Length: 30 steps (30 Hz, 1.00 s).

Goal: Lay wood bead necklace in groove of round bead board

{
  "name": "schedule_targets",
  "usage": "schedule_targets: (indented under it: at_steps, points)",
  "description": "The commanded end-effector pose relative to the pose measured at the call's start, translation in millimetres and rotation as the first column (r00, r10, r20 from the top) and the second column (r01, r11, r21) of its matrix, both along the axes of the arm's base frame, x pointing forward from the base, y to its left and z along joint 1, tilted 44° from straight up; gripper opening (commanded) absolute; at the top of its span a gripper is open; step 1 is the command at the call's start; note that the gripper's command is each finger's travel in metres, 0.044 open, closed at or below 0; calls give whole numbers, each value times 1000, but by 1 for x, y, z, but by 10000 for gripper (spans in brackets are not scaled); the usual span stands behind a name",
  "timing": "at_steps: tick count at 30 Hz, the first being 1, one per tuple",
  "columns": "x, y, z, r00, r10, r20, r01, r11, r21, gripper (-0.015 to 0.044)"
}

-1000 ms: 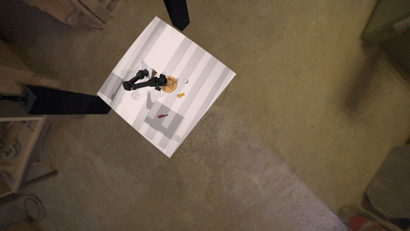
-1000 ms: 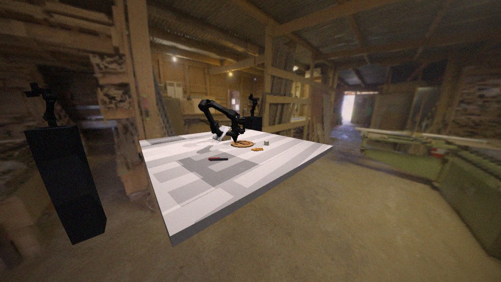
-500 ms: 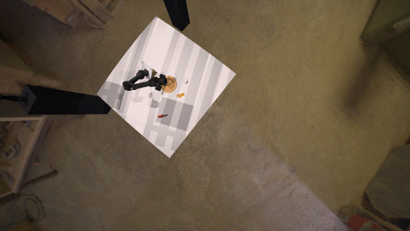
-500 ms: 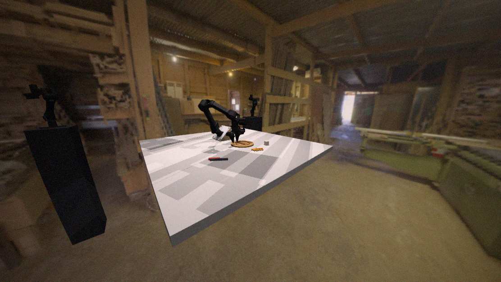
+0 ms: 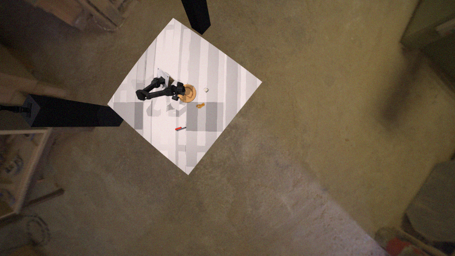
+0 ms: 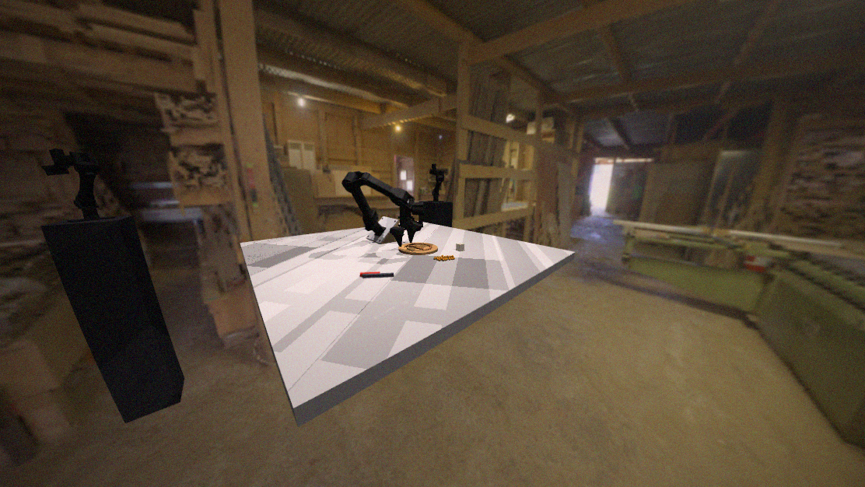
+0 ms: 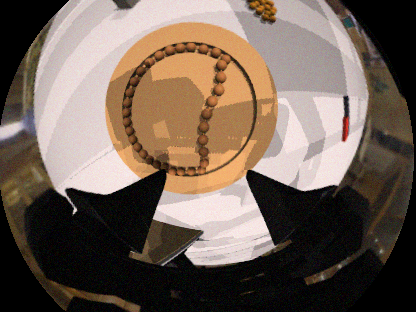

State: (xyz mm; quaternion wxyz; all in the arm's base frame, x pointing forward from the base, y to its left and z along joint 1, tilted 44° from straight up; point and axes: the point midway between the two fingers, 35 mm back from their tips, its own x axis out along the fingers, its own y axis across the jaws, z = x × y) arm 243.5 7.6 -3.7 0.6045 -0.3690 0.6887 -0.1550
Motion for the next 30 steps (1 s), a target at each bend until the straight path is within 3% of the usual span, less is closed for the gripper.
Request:
schedule_targets:
  at_steps: [1,17,29,30]
  points:
    - [0,0,0,1000,-2,1,2,1000,1,440]
    - [0,0,0,1000,-2,1,2,1000,1,440]
    - [9,23,14,999,-38,36,38,999,4,125]
    - [9,21,11,999,-38,36,38,999,4,120]
